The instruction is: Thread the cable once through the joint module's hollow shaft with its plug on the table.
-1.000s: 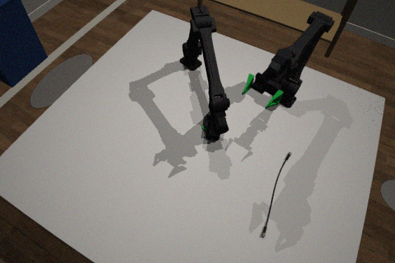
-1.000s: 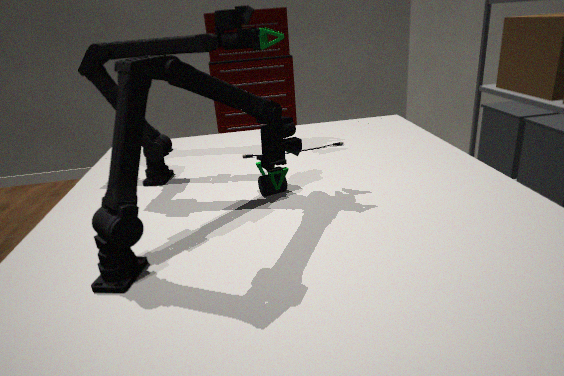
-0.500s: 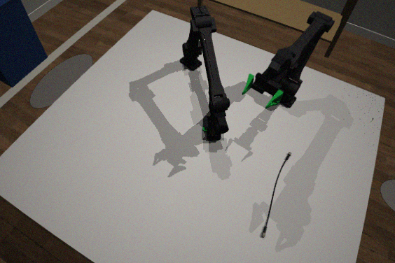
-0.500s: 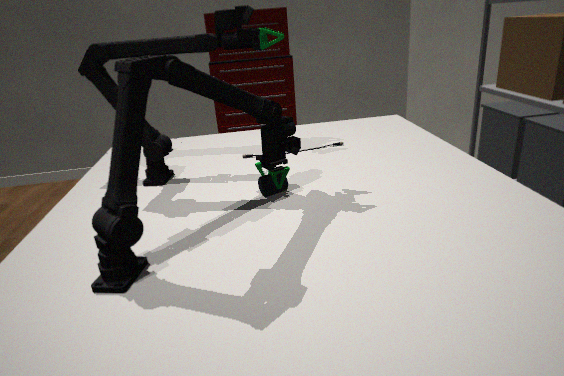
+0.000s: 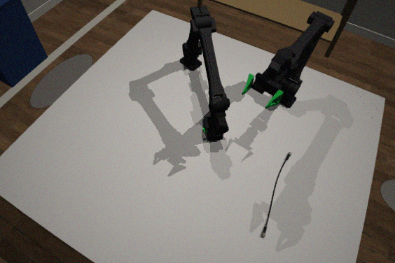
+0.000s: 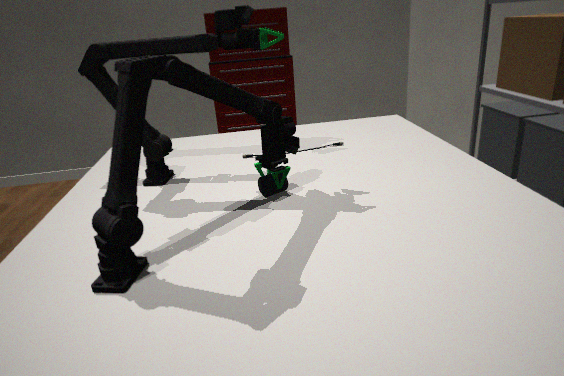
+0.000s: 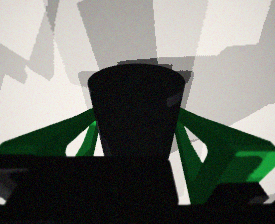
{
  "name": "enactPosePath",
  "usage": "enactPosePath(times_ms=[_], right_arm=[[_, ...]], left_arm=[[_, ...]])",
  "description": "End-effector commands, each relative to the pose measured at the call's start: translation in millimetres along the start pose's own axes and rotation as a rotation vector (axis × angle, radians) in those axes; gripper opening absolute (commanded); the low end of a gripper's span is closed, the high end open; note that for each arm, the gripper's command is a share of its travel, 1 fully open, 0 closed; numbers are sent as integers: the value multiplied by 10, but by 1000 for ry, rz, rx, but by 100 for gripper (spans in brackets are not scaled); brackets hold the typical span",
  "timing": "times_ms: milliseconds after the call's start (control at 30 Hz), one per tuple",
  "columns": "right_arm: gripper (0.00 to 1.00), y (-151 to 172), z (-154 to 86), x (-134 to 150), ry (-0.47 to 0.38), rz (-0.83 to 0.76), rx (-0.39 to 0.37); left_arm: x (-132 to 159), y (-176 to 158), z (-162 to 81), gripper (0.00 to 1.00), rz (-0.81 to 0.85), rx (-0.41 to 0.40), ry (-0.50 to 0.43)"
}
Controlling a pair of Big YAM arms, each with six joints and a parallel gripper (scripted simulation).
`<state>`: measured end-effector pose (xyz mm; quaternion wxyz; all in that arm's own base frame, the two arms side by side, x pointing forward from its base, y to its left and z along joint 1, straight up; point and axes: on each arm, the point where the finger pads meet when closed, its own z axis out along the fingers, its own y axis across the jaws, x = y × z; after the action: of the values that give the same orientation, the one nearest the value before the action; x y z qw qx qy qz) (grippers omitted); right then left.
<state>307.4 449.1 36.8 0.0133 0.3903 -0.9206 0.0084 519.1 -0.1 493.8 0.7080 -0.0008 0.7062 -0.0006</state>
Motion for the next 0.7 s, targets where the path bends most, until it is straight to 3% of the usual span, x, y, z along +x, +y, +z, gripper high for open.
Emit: enactPosePath(times_ms=[0,667], right_arm=[[70,137,-755,-317,-161,-32,-33],[70,129,-756,-313,-159,-29,-28]], left_arm=[[-125,-34,-9,100,14,4,-35],[-125,-34,-9,100,14,4,-35]])
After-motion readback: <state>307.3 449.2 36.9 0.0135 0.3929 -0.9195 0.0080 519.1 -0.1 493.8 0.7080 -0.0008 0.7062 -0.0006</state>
